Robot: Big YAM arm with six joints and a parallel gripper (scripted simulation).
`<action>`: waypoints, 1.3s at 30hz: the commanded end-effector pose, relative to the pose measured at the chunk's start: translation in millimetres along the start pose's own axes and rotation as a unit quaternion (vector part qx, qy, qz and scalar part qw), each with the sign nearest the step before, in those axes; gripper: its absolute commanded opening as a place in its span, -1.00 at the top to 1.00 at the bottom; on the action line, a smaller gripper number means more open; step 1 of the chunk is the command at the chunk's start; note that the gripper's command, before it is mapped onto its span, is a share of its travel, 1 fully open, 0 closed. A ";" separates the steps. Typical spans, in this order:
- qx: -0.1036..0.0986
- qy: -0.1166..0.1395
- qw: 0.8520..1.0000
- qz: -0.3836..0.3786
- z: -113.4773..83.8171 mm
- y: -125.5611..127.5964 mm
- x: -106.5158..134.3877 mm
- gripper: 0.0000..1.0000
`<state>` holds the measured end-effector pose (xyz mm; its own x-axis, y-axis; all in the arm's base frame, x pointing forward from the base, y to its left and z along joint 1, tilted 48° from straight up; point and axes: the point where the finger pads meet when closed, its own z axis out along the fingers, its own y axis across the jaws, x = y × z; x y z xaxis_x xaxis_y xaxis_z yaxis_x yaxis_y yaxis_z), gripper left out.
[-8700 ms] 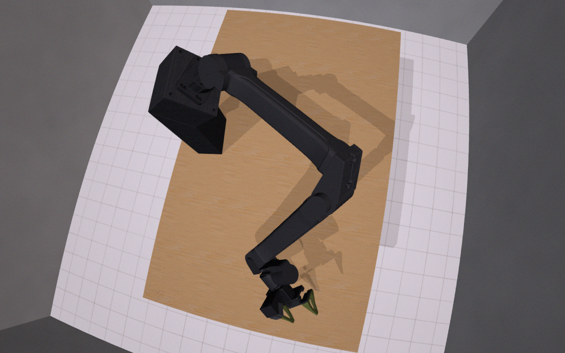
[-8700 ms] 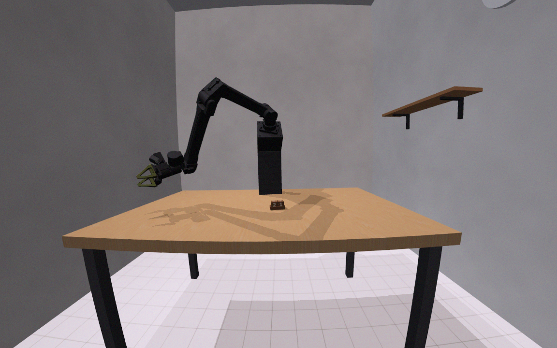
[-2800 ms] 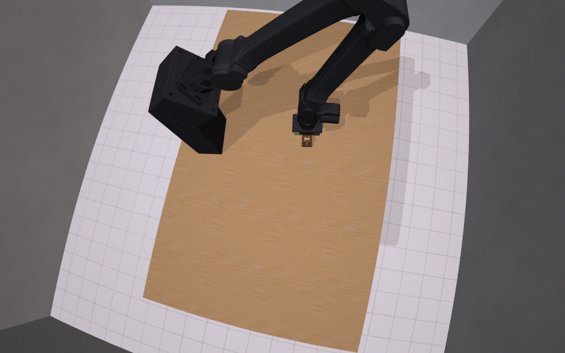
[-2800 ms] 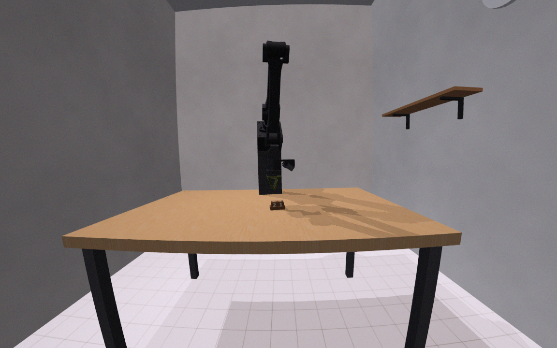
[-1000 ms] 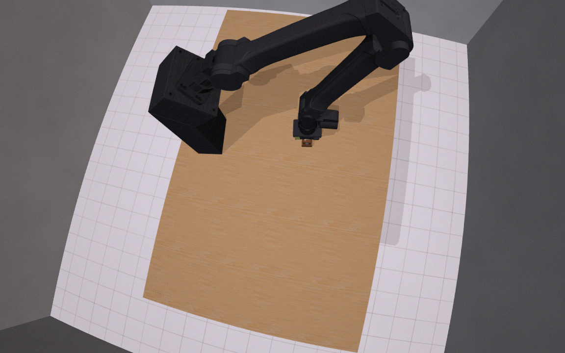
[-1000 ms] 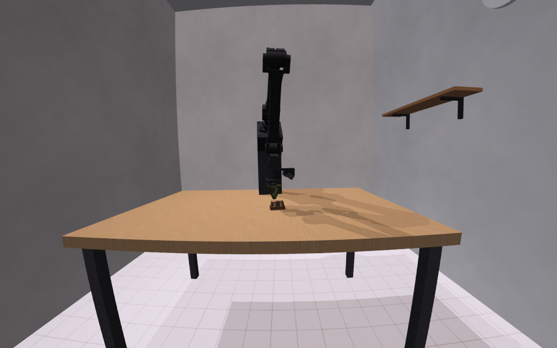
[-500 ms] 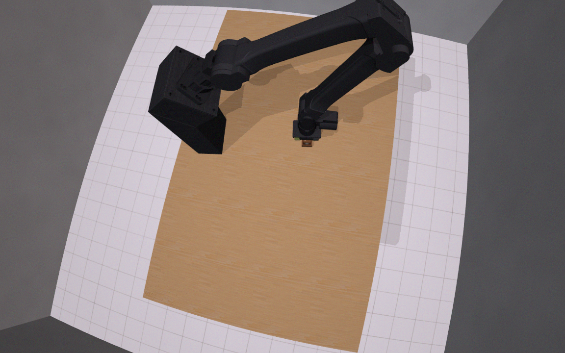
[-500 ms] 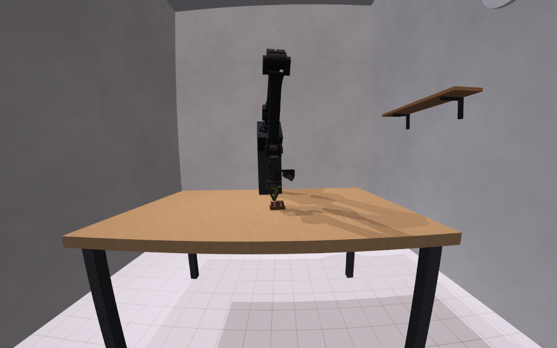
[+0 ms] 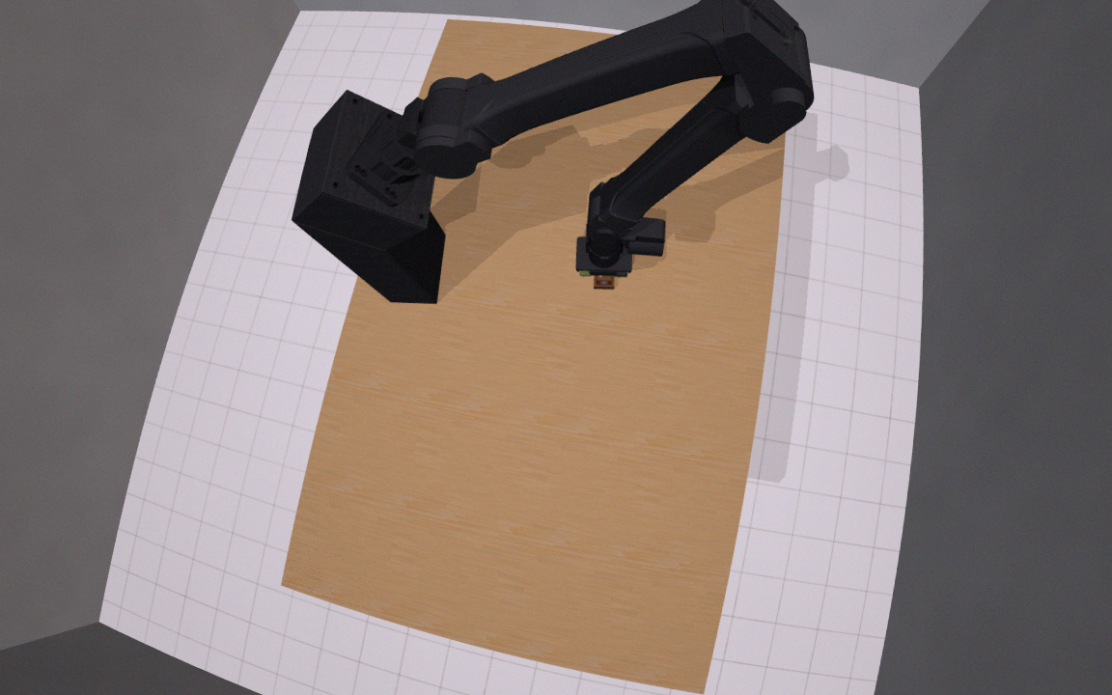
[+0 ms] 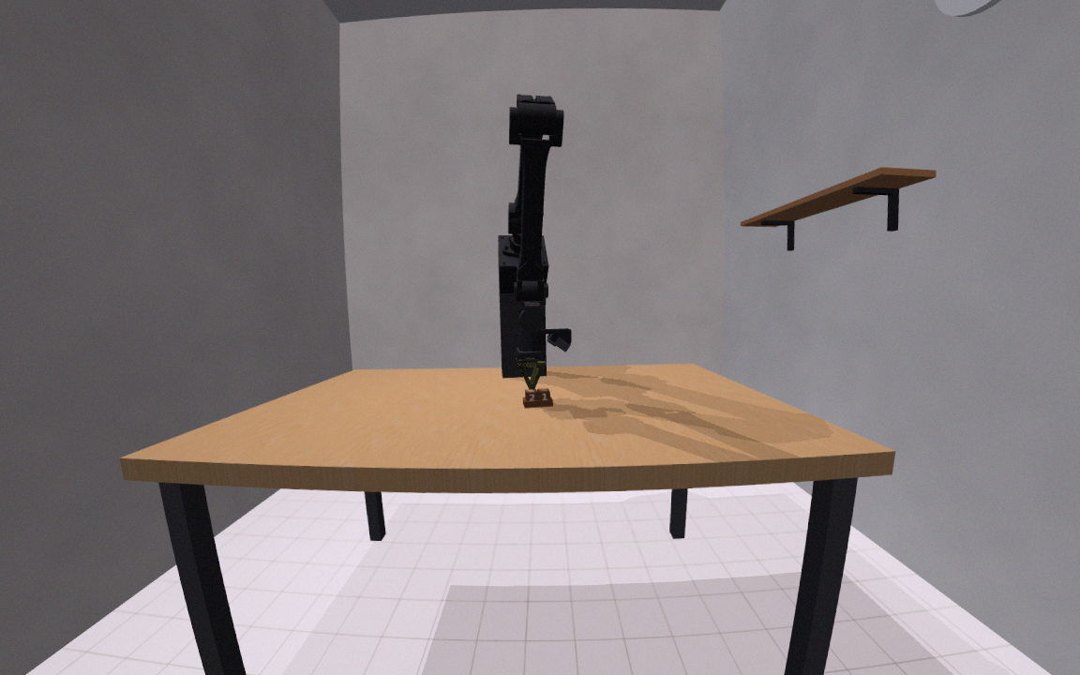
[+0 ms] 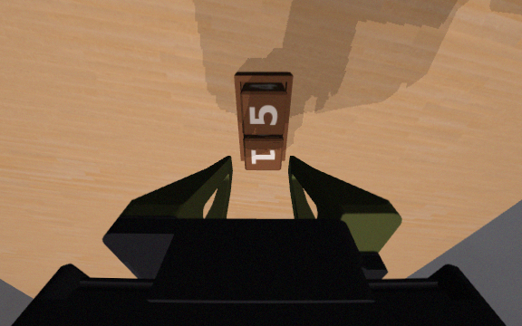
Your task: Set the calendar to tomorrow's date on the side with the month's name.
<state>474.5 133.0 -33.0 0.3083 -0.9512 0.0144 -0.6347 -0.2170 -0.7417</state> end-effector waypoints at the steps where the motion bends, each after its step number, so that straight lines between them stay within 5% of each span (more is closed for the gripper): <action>1: 0.010 -0.003 1.000 -0.007 -3.2 -7.2 -4.3 0.11; 39: 0.010 -0.003 1.000 -0.005 -5.1 -12.9 -4.7 0.11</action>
<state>475.4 134.0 -32.6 0.3093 -0.9508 0.0153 -0.6346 -0.2184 -0.7414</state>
